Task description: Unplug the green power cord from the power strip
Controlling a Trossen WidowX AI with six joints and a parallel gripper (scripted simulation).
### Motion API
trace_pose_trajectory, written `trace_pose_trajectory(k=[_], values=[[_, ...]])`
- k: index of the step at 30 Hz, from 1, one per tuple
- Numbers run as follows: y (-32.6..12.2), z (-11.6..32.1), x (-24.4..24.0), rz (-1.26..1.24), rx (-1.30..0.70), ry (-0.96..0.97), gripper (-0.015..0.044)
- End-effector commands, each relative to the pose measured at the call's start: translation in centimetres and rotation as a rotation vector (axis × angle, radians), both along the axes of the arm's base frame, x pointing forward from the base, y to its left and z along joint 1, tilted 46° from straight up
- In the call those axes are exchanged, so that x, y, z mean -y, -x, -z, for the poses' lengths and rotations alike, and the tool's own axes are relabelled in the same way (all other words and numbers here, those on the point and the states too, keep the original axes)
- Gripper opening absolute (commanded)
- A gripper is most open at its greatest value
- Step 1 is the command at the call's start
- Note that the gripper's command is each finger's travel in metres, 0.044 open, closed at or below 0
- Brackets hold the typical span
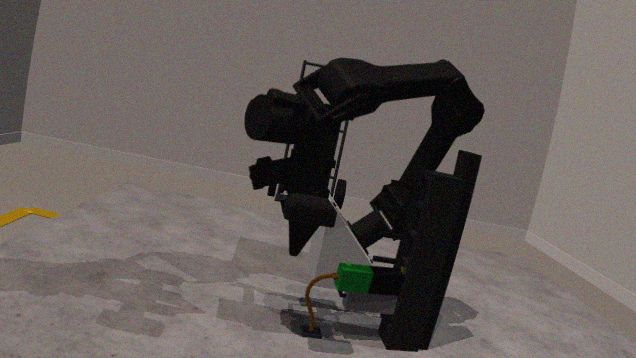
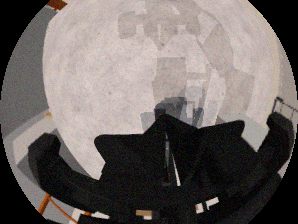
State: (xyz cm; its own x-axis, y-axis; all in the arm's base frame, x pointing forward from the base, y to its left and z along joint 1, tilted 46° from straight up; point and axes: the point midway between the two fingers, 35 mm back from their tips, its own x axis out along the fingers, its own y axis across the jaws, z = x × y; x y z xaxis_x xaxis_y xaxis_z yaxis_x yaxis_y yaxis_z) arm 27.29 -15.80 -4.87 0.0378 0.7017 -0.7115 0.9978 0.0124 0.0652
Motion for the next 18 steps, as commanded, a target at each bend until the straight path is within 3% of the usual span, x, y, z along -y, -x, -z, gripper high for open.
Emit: trace_pose_trajectory(k=[1,8,14,18], values=[[0.03,0.01,0.00,-0.004,-0.001,0.001,0.0000],[0.00,-0.02,0.03,-0.004,-0.001,0.001,0.0000],[0.00,0.00,0.00,0.000,0.000,0.000,0.0157],[0.00,0.00,0.00,0.000,0.000,0.000,0.0160]])
